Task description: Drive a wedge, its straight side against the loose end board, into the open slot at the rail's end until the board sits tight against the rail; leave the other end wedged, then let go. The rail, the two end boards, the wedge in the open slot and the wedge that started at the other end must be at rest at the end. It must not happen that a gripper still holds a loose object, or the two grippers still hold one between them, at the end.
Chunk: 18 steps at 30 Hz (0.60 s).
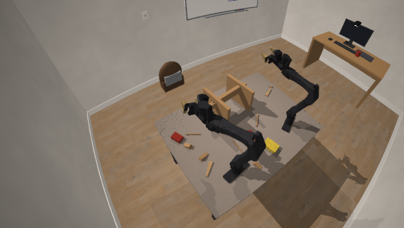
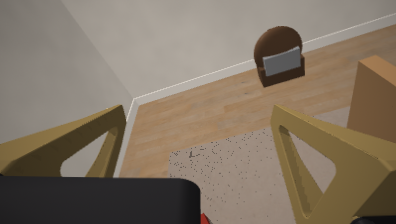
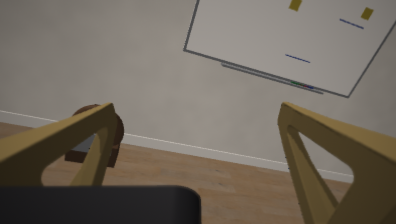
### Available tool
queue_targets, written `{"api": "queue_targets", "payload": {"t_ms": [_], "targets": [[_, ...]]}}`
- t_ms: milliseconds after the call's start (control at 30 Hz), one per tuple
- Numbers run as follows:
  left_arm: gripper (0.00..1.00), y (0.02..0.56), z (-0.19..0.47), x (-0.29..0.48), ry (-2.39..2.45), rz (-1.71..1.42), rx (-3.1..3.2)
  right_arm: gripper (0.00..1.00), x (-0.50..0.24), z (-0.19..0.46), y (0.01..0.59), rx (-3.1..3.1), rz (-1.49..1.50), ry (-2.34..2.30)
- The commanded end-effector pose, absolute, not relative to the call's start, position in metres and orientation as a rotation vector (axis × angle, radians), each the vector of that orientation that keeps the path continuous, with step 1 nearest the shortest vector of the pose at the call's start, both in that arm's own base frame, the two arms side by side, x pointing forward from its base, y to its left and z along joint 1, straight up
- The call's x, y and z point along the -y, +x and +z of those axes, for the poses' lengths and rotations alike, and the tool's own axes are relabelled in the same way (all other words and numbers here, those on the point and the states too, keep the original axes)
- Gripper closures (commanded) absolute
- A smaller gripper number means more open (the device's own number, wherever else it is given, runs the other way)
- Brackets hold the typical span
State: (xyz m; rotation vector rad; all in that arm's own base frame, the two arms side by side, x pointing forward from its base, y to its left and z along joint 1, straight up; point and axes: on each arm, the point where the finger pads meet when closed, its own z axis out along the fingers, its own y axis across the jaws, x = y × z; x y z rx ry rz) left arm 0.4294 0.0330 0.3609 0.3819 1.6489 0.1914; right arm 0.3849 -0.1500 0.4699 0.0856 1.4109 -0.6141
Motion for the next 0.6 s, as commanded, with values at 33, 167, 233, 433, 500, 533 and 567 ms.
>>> {"api": "queue_targets", "payload": {"t_ms": [33,167,233,433,500,533,567], "targets": [[0.0,0.413,0.384,-0.026,0.258,0.159,-1.622,0.0,0.114,0.469,0.38,-1.408,-0.456,0.081],[0.0,0.405,0.388,-0.02,0.187,0.125,-1.621,0.0,0.088,0.457,0.382,-1.438,-0.342,0.067],[0.0,0.401,0.389,-0.017,0.152,0.106,-1.619,0.0,0.074,0.451,0.382,-1.452,-0.287,0.06],[0.0,0.393,0.397,-0.012,0.088,0.071,-1.603,0.0,0.049,0.438,0.382,-1.486,-0.182,0.045],[0.0,0.388,0.403,-0.01,0.053,0.052,-1.589,0.0,0.035,0.435,0.38,-1.495,-0.127,0.038],[0.0,0.386,0.398,-0.009,0.034,0.042,-1.597,0.0,0.029,0.431,0.379,-1.504,-0.099,0.035],[0.0,0.383,0.408,-0.008,0.017,0.032,-1.576,0.0,0.022,0.428,0.378,-1.513,-0.071,0.031]]}}
